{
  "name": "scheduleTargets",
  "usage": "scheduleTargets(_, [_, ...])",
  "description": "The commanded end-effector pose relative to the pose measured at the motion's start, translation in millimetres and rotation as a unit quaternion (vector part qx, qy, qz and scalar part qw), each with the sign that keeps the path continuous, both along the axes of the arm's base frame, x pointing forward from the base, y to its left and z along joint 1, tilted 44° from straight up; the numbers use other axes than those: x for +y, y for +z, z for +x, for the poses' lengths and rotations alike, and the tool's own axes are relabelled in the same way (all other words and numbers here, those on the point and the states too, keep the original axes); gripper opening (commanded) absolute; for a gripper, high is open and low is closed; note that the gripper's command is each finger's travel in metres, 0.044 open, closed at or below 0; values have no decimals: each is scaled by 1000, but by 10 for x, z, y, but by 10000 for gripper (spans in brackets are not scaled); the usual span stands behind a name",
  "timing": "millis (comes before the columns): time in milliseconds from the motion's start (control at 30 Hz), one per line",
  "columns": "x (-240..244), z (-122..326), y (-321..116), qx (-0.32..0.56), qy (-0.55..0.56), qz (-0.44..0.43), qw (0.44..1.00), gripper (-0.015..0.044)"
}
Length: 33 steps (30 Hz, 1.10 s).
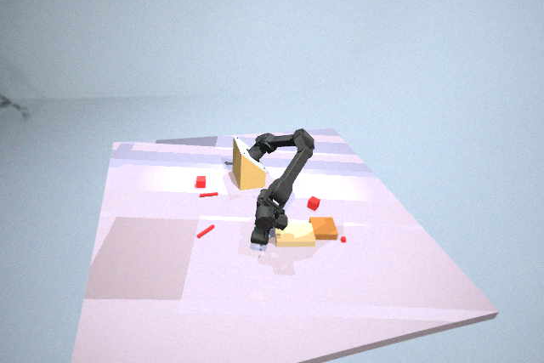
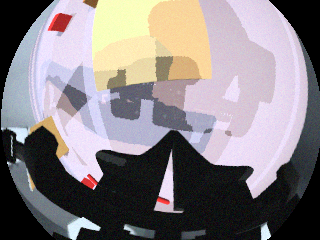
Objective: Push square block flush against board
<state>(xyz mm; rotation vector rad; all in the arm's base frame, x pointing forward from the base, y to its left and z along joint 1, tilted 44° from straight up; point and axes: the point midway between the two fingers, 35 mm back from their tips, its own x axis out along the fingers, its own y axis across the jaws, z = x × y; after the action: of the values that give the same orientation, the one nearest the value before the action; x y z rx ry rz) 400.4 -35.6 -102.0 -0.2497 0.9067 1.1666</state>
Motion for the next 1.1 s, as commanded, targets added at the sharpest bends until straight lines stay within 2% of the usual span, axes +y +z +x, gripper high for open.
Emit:
scheduleTargets(0, [-258, 10, 264, -7, -2, -5, 1000, 0])
scheduleTargets(267, [-327, 11, 375, -1, -18, -4, 1000, 0])
scheduleTargets(667, [328, 83, 1002, 138, -163, 7, 977, 0])
scheduleTargets(1067, [1008, -62, 1596, 269, -305, 29, 913, 0])
